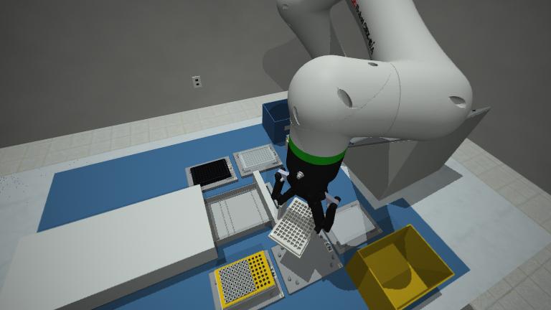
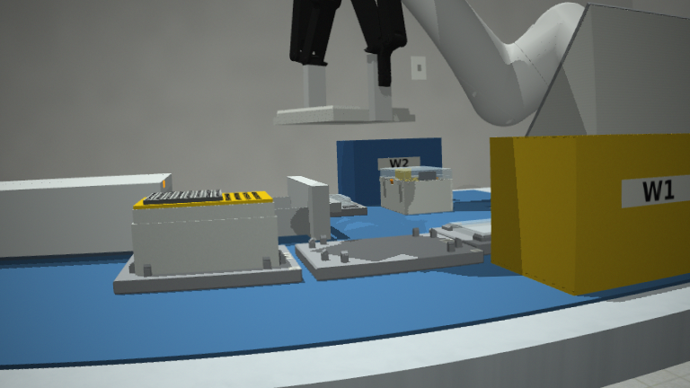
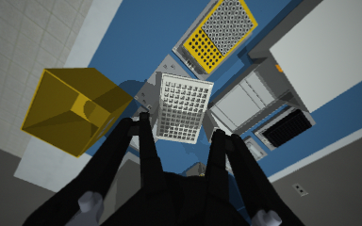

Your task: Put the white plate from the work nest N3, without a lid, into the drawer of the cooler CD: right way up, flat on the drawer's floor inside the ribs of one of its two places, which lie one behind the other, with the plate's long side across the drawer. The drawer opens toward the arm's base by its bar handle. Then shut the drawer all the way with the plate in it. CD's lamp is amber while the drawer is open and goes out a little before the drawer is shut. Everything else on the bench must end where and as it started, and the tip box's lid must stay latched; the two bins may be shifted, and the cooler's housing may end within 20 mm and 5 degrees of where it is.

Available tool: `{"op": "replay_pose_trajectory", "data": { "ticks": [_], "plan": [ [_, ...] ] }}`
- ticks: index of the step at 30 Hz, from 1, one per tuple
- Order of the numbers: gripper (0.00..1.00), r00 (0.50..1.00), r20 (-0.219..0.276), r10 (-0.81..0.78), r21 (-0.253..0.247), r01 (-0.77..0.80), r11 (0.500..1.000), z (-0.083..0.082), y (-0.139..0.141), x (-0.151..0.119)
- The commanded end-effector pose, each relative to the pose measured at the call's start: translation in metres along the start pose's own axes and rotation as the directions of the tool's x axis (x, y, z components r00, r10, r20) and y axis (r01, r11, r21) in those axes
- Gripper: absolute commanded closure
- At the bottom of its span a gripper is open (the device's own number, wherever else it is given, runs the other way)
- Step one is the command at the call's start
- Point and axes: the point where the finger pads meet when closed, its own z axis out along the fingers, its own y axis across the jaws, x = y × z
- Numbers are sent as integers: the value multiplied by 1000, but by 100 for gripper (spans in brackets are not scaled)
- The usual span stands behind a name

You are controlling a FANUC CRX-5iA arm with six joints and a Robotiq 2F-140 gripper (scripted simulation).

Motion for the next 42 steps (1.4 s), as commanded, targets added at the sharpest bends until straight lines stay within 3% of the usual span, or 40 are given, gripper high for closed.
{"op": "replay_pose_trajectory", "data": {
  "ticks": [1, 11, 14, 21, 28, 30, 32, 42],
  "plan": [
    [100, 993, 2, -122, 3, 122, 993, 0, 10, 0],
    [100, 898, 1, -440, 3, 440, 898, 0, 36, -1],
    [100, 883, 1, -470, 4, 470, 883, 0, 39, -1],
    [100, 750, 0, -661, 4, 661, 750, 0, 58, -1],
    [100, 577, -1, -817, 3, 817, 577, 0, 76, -2],
    [100, 577, -1, -817, 3, 817, 577, 0, 76, -2],
    [100, 543, -1, -839, 3, 839, 543, 0, 82, -2],
    [100, 543, -1, -839, 3, 839, 543, 0, 108, -2]
  ]
}}
